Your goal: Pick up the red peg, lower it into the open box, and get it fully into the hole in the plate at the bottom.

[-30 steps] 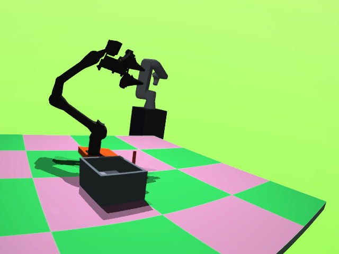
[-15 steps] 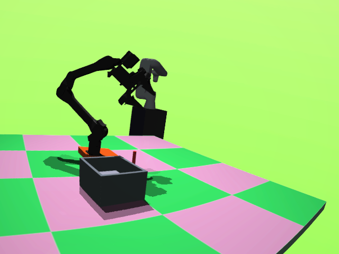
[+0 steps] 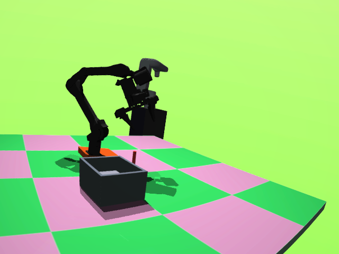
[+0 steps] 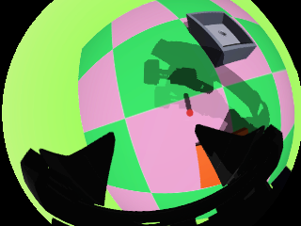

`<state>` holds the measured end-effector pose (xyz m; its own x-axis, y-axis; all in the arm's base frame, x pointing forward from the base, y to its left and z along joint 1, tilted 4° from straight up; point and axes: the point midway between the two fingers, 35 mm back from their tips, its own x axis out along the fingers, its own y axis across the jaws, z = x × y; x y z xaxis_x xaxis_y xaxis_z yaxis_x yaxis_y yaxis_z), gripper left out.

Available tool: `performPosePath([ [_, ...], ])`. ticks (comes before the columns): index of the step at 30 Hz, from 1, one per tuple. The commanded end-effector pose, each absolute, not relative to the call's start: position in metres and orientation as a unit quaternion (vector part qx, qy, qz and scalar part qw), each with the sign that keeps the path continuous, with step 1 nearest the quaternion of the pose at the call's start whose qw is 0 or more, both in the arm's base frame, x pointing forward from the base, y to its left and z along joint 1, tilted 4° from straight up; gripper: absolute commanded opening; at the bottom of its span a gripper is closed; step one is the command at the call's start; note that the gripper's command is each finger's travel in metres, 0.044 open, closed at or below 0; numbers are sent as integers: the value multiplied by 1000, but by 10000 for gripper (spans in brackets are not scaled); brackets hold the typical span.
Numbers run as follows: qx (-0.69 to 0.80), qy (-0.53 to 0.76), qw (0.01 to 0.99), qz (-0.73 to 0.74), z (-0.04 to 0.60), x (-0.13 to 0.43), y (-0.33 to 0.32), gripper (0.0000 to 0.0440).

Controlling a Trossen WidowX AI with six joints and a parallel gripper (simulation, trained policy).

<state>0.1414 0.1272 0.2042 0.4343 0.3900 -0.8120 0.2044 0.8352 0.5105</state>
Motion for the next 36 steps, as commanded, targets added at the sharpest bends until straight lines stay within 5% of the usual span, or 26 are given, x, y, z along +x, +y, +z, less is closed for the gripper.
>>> performPosePath([
  [1,283,550,786,-2,181,147,121,440],
  [27,365,563,710,-212,54,172,116,432],
  [36,388,574,683,-232,44,170,116,213],
])
